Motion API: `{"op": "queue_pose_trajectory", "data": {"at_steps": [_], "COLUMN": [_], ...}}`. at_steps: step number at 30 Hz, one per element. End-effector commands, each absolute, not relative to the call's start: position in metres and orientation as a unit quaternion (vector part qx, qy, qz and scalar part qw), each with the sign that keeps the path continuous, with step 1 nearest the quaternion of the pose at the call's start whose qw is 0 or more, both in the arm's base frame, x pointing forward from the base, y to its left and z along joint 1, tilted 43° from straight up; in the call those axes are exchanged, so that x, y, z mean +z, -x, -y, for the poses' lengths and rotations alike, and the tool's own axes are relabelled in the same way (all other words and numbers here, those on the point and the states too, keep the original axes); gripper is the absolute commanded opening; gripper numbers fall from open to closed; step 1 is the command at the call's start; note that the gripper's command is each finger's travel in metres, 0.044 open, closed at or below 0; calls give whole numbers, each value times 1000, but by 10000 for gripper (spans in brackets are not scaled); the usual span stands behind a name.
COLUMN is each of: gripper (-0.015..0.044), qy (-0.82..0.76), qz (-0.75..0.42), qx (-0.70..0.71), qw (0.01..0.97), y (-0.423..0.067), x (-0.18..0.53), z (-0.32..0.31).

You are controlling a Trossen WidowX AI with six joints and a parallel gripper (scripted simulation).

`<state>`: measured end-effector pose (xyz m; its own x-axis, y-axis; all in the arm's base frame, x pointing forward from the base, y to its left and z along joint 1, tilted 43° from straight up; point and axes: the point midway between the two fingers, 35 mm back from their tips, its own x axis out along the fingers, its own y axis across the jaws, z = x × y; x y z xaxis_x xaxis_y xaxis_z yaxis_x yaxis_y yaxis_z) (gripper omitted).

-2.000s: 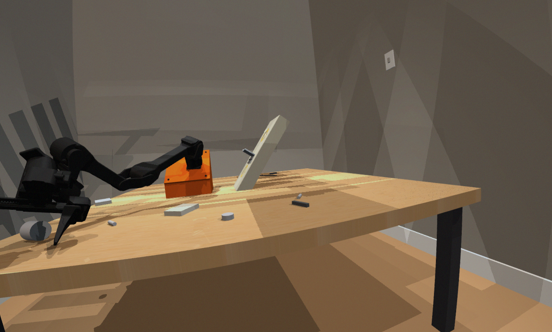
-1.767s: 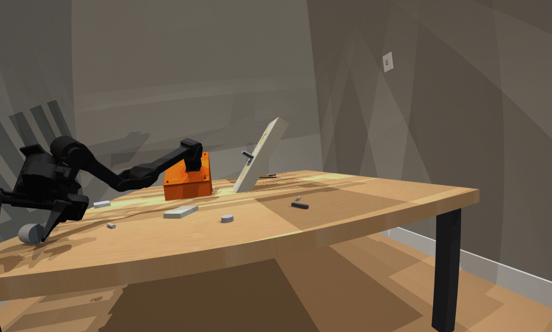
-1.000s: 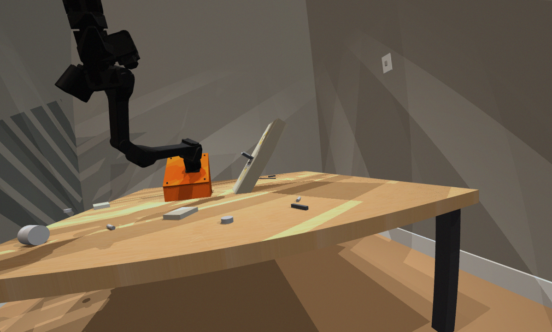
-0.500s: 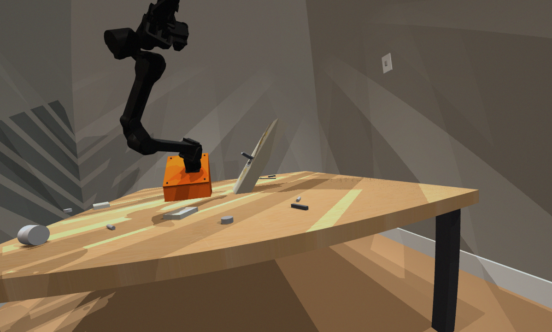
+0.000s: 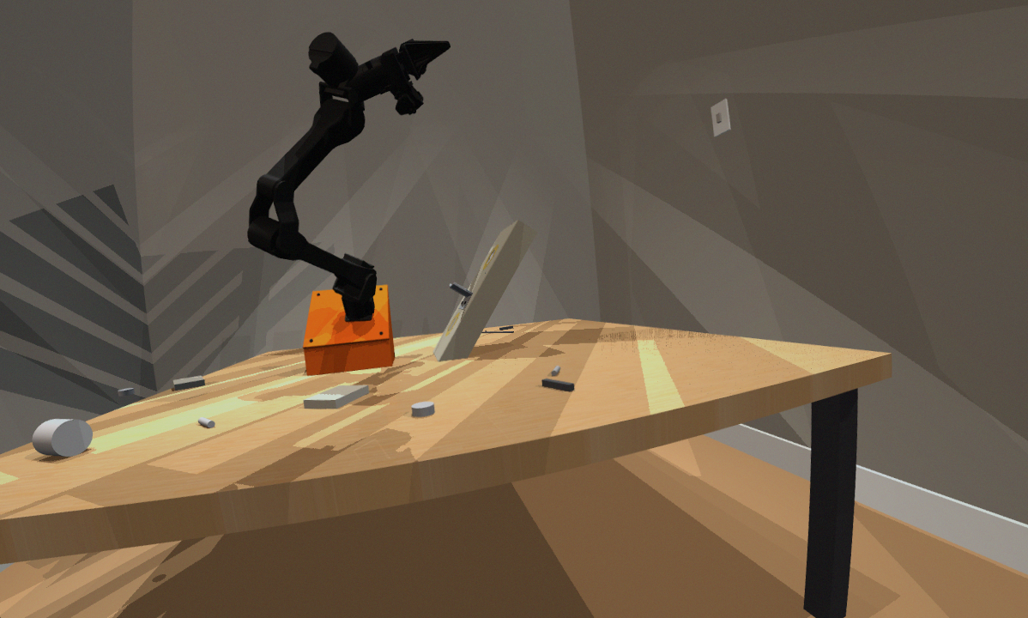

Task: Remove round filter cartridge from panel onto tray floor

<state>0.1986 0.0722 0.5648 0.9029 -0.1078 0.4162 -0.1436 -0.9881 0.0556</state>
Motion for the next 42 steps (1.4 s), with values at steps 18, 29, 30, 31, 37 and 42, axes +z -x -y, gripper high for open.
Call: {"op": "queue_pose_trajectory", "data": {"at_steps": [18,29,30,31,37,42], "gripper": [90,90,90,90,90,90], "qy": [-867,-699,-699,-699,-699,-699], "qz": [-10,-39,-39,-39,-39,-39], "qx": [-124,-272,-272,-272,-272,-272], "qw": [482,660,661,661,661,661], "y": [-287,-263,-263,-263,-263,-263], "x": [262,123,123,123,123,123], "z": [-180,-140,-140,-140,-140,-140]}}
